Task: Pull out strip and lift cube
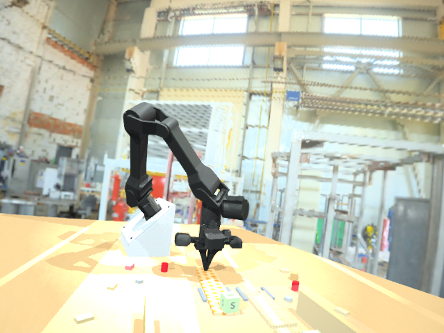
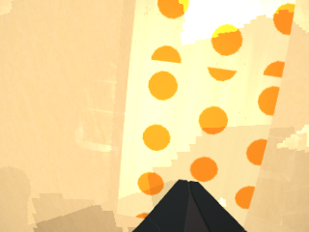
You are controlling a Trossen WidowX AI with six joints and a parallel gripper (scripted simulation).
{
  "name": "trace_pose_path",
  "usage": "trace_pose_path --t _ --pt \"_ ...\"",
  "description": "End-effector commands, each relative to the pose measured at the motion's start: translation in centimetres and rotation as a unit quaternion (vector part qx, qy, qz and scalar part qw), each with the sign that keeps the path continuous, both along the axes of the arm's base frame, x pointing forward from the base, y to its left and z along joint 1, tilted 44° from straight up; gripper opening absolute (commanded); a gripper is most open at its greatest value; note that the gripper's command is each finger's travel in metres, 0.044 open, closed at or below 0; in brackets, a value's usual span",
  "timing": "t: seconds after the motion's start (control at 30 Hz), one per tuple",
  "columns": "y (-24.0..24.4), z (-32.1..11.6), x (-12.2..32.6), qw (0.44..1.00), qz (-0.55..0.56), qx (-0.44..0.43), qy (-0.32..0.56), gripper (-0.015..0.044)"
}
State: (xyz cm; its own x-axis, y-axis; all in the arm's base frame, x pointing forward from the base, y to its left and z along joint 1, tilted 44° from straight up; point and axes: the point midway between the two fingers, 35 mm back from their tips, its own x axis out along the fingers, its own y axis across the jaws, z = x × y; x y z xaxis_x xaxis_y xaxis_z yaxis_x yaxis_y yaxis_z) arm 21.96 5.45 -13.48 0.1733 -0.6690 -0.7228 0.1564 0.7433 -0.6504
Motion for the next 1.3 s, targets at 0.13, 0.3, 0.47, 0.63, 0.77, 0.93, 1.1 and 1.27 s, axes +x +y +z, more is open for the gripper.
trace_pose_path --t 0.13,0.3,0.47,0.63,0.77,0.93,1.1,1.27 --pt "-0.9 -0.6 -2.0 1.000 -0.008 -0.005 0.021 0.0000" --pt "-0.9 -0.6 -2.5 1.000 -0.008 -0.005 0.021 0.0000" --pt "-0.8 -0.7 -3.0 1.000 -0.008 -0.005 0.021 0.0000" --pt "-0.8 -0.8 -3.4 1.000 -0.008 -0.005 0.021 0.0000" --pt "-0.8 -0.9 -3.8 1.000 -0.008 -0.005 0.021 0.0000" --pt "-0.8 -1.0 -4.3 1.000 -0.008 -0.005 0.021 0.0000" --pt "2.4 1.6 -3.0 1.000 -0.006 -0.002 0.017 0.0000" --pt "3.0 2.4 -3.2 1.000 -0.008 -0.004 0.021 0.0000"
